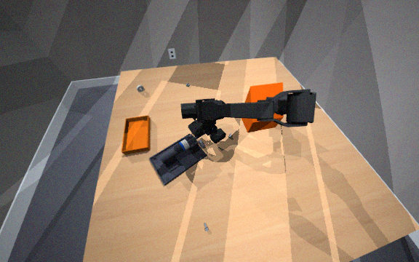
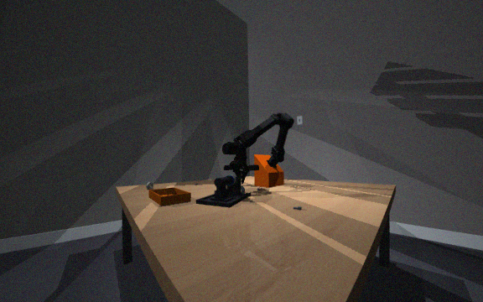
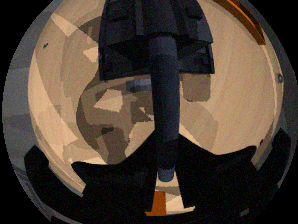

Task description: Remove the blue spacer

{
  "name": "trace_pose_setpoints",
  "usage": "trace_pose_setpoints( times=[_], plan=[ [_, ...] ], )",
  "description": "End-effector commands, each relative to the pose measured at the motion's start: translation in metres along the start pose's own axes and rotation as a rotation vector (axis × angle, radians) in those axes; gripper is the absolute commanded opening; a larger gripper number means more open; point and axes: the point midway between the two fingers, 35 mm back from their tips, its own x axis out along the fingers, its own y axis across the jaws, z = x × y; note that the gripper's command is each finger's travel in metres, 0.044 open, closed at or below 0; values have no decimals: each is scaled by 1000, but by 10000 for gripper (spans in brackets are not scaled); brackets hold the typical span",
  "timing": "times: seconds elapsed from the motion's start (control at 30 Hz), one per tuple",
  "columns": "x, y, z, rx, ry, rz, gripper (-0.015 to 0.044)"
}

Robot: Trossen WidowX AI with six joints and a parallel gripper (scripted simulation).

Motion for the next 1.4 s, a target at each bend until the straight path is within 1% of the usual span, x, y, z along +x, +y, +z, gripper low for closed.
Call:
trace_pose_setpoints(
  times=[0.0,1.37],
  plan=[
    [0,0,-1,-3,2,-1,0],
    [0,0,-6,-3,2,-1,0]
  ],
)
